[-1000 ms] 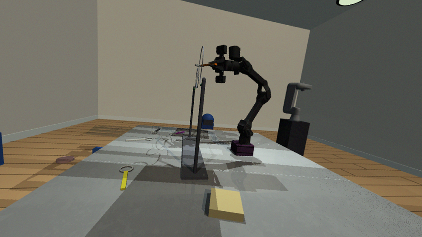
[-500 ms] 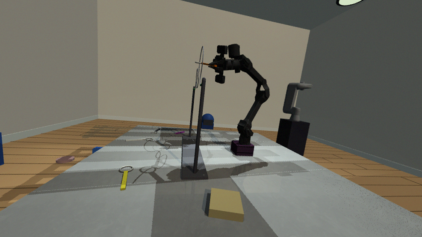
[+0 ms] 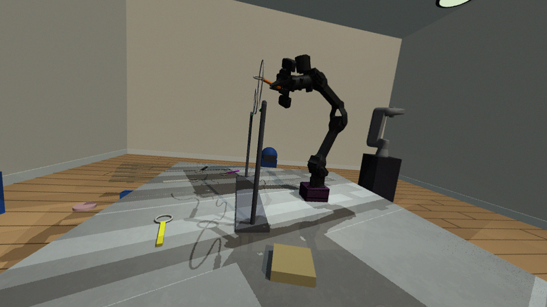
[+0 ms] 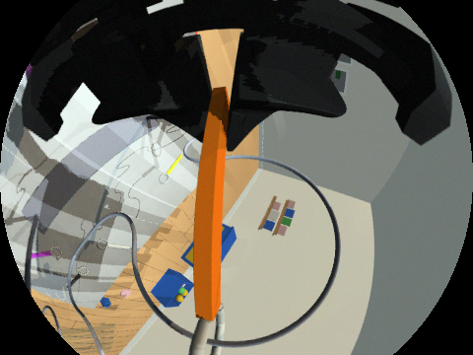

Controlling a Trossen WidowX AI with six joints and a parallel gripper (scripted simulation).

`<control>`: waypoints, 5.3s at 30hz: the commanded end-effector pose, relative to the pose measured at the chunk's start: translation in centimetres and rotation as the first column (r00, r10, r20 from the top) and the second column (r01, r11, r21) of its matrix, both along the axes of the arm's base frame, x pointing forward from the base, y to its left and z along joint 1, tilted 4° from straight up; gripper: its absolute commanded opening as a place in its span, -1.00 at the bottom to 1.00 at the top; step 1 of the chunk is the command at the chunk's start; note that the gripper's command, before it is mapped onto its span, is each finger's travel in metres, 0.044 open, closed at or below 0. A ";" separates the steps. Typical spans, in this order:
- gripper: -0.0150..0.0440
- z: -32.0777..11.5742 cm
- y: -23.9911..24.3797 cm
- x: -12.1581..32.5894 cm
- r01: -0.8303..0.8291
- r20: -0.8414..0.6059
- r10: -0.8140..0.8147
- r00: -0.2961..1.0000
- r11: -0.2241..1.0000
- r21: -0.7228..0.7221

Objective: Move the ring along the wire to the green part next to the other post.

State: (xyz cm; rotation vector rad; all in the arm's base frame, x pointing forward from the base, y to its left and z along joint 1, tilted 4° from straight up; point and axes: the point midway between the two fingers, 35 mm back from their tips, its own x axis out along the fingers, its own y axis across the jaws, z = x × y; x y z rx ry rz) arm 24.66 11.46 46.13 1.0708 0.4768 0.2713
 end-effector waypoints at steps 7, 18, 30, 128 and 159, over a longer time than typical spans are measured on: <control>-1.00 -0.2 -0.1 0.0 0.010 0.010 -0.009 1.000 0.992 -0.127; -1.00 -0.5 -0.3 0.1 0.023 0.019 -0.019 1.000 0.965 -0.260; -1.00 -0.9 -0.6 0.1 0.038 0.030 -0.028 0.999 0.916 -0.400; -1.00 -1.4 -3.6 0.4 0.144 0.145 -0.019 0.989 -0.059 -0.988; -1.00 -0.9 -4.5 0.4 0.157 0.167 0.012 0.986 -0.422 -0.893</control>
